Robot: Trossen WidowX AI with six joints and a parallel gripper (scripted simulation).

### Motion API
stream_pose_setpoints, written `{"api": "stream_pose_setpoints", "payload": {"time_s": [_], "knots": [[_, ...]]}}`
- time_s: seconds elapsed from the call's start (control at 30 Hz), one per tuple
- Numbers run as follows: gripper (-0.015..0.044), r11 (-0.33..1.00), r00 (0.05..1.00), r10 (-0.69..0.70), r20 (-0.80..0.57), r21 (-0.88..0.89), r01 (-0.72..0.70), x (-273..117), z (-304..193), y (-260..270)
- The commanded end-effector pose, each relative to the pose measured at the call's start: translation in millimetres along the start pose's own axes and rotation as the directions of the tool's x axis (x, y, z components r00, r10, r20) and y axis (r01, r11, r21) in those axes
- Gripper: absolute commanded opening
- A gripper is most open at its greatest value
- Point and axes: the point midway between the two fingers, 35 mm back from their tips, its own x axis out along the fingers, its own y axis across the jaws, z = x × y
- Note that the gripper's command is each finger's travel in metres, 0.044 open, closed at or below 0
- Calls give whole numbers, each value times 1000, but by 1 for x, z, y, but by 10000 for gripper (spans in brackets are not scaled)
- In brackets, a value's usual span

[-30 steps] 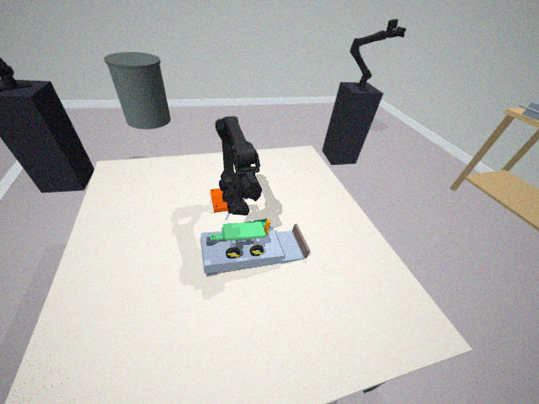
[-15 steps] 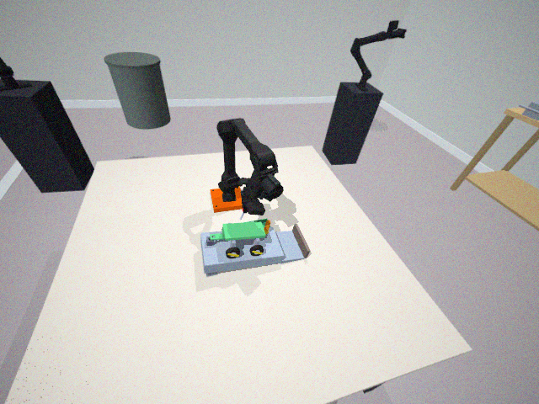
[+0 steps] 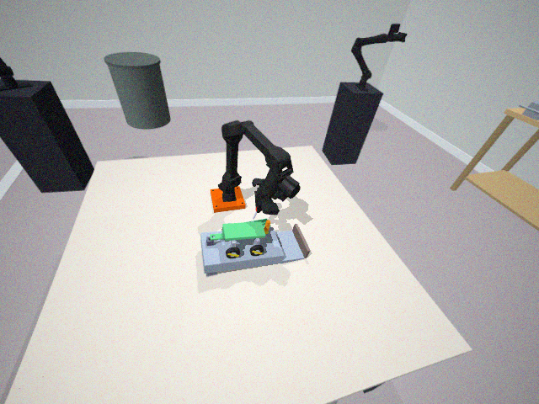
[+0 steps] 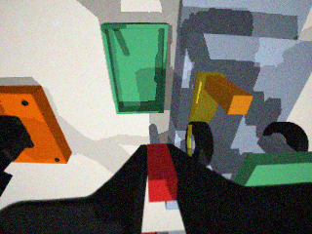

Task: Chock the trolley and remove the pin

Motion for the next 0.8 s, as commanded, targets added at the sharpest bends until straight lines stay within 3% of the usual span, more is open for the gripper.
{"api": "stream_pose_setpoints", "payload": {"time_s": [0.0, 0.37, 0.77], "knots": [[0, 1000, 1000, -6, 9, 9, 6, -4, 7, -1], [0, 970, 998, -21, 58, -243, 34, -4, 5, 0], [0, 817, 991, -28, 129, -568, 97, -3, 3, 0]]}}
